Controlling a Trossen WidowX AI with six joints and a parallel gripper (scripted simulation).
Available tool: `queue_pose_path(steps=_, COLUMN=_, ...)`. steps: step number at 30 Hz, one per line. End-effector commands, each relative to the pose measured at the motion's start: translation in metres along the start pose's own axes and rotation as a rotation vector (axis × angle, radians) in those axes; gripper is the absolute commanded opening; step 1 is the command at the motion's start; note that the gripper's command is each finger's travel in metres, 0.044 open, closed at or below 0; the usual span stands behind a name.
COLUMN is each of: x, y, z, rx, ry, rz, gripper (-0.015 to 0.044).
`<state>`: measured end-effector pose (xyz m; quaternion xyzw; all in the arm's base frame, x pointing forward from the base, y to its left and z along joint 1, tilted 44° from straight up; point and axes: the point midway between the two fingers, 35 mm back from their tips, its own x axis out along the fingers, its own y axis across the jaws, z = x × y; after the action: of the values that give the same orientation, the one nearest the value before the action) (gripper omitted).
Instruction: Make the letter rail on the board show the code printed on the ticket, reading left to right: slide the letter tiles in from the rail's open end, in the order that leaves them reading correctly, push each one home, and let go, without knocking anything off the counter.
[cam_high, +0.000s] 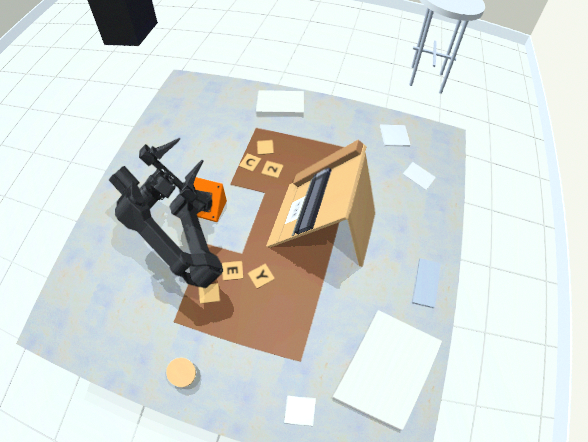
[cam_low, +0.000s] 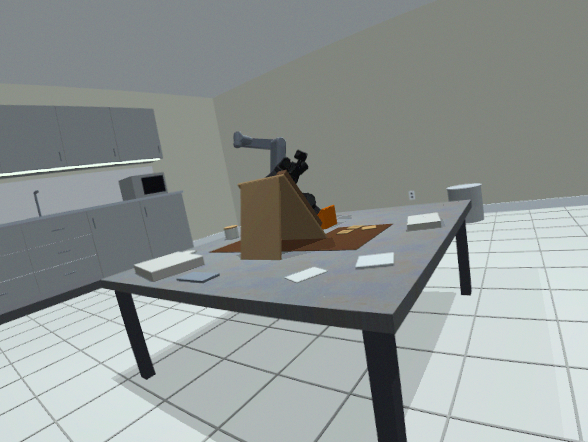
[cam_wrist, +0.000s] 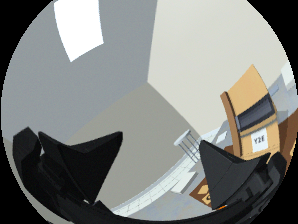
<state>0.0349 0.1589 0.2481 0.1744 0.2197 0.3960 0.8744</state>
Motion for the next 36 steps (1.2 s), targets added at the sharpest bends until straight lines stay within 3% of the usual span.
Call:
queue_pose_path(steps=1, x=0.001, y=0.0, z=-0.001, rx=-0.001, ry=0.001, rz=-0.009, gripper=0.0426)
queue_pose_path(steps=16, x=0.071, y=-0.075, z=-0.031, rx=-0.34, ry=-0.05, rz=-0.725, gripper=0.044)
queue_pose_path(steps=23, x=0.091, y=-0.146, z=-0.04, rx=-0.496, ry=0.047, rz=-1.08, gripper=0.044)
queue_pose_path(steps=29, x=0.085, y=-0.215, z=-0.05, rx=-0.593, ry=0.218, rz=-1.369, gripper=0.044)
queue_pose_path(steps=36, x=0.08, y=-0.231, z=-0.053, rx=-0.608, ry=0.269, rz=-1.432, gripper=0.044)
